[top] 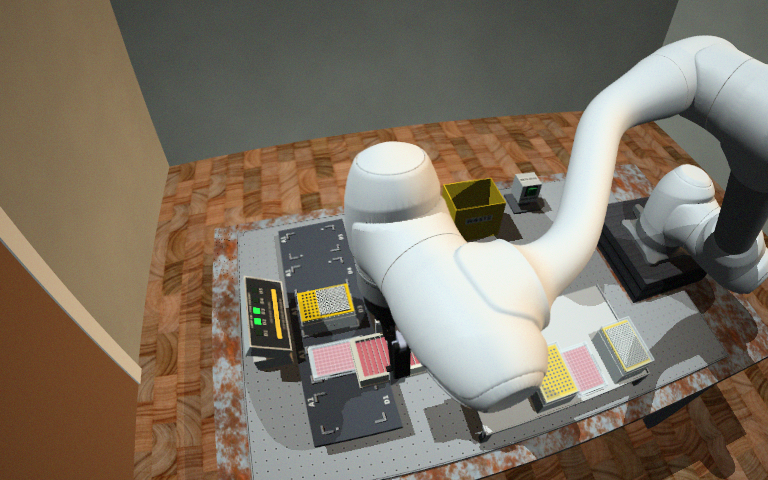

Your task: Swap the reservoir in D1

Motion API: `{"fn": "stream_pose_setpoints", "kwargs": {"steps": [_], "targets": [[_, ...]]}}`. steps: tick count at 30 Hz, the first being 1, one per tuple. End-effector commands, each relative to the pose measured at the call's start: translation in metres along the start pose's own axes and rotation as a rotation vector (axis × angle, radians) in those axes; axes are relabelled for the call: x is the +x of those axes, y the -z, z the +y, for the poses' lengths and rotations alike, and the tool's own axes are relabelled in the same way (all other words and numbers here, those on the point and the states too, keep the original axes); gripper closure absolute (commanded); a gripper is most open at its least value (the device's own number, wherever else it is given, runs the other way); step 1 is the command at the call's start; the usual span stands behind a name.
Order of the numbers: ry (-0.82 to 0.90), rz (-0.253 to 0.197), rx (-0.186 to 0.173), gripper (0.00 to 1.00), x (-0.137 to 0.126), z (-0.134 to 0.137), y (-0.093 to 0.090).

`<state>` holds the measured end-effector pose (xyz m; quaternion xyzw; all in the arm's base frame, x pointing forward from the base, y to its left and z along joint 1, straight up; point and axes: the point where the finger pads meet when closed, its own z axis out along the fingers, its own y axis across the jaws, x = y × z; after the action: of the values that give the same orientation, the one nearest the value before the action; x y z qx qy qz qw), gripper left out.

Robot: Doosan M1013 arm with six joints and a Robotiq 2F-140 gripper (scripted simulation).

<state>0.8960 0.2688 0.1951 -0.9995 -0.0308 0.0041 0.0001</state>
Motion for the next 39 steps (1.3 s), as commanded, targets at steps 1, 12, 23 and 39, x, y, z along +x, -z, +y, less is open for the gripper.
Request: {"fn": "stream_pose_setpoints", "kwargs": {"steps": [1, 12, 23, 39], "targets": [[0.000, 0.000, 0.000, 1.00, 0.007, 0.000, 0.000], [0.000, 0.000, 0.000, 1.00, 0.028, 0.001, 0.000], [0.000, 0.000, 0.000, 1.00, 0.054, 0.002, 0.000], [0.000, 0.000, 0.000, 1.00, 0.087, 0.002, 0.000]]}}
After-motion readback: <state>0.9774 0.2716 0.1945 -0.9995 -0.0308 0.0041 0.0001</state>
